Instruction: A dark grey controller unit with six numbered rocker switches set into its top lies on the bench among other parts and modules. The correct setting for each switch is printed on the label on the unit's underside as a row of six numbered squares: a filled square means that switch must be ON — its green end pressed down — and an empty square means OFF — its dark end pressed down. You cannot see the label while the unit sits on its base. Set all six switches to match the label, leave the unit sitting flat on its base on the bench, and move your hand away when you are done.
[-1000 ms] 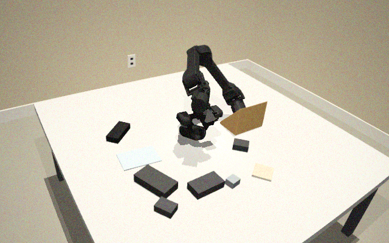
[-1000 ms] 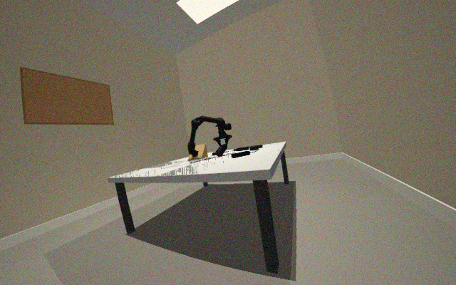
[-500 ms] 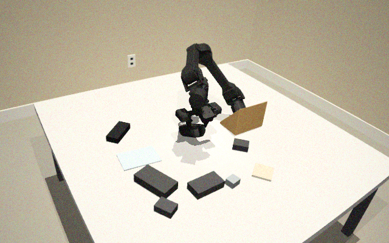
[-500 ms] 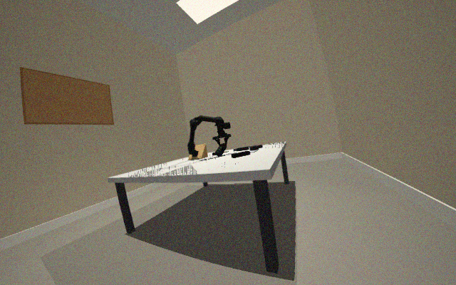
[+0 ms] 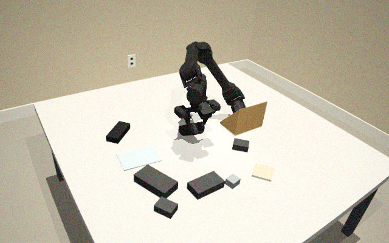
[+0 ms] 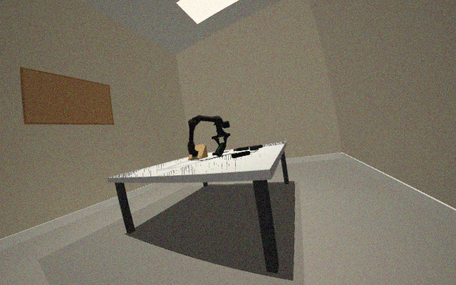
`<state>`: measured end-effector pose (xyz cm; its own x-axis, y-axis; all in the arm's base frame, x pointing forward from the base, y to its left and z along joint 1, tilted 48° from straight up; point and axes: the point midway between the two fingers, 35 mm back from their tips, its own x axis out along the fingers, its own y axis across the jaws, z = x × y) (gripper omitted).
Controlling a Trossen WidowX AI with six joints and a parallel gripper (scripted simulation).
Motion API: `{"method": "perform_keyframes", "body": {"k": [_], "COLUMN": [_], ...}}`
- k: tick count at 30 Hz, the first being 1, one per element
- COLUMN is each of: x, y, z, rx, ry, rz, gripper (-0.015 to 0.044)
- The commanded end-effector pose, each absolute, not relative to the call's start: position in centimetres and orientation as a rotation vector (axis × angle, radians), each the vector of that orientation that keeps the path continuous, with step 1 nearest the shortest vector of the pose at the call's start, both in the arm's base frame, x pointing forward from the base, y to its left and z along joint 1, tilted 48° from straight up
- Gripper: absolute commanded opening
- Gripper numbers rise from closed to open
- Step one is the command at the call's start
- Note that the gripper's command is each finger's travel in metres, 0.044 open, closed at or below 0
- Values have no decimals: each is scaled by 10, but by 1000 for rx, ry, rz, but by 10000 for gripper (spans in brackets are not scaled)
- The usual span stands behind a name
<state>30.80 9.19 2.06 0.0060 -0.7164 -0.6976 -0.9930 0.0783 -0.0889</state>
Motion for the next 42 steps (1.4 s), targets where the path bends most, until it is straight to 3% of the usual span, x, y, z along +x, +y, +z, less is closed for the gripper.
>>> {"method": "perform_keyframes", "body": {"k": [1, 42], "x": [308, 304], "y": [89, 79], "z": [27, 60], "rx": [-1693, -1642], "ry": [1763, 1703], "rz": [605, 669], "gripper": [335, 335]}}
